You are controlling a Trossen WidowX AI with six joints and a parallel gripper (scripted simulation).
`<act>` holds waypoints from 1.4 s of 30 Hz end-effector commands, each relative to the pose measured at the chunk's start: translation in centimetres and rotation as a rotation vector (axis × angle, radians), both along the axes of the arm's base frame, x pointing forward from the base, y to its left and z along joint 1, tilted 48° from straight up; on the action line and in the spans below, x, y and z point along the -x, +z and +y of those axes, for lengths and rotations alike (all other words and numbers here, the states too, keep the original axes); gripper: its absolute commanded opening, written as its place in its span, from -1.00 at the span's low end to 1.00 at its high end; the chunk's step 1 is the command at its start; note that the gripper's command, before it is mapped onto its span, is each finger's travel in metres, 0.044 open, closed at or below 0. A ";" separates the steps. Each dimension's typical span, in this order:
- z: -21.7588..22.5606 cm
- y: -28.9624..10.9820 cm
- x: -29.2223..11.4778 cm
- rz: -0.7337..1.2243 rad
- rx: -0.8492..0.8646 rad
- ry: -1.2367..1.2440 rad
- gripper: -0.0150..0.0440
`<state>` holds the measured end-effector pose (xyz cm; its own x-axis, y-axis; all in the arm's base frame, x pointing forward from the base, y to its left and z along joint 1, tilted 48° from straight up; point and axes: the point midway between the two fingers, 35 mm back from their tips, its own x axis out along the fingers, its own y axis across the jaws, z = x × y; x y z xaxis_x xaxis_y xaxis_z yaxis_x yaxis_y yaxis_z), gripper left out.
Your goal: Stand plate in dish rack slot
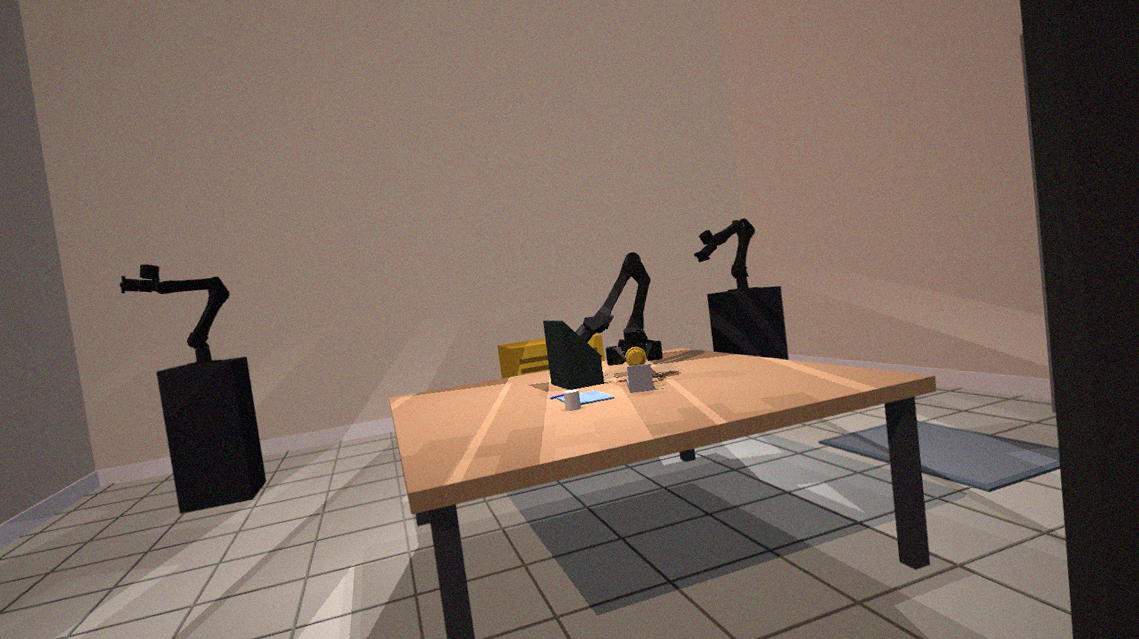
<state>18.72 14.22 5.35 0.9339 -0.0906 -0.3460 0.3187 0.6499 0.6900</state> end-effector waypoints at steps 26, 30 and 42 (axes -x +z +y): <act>0.3 -2.3 -3.3 -0.005 -0.010 -0.002 -0.49; 1.0 -3.0 -3.3 -0.006 -0.013 -0.003 -0.49; 1.4 -3.6 -3.2 0.002 -0.006 0.002 -0.49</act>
<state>21.89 15.70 1.76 0.9340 -0.0856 -0.3469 0.3177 0.6433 0.6966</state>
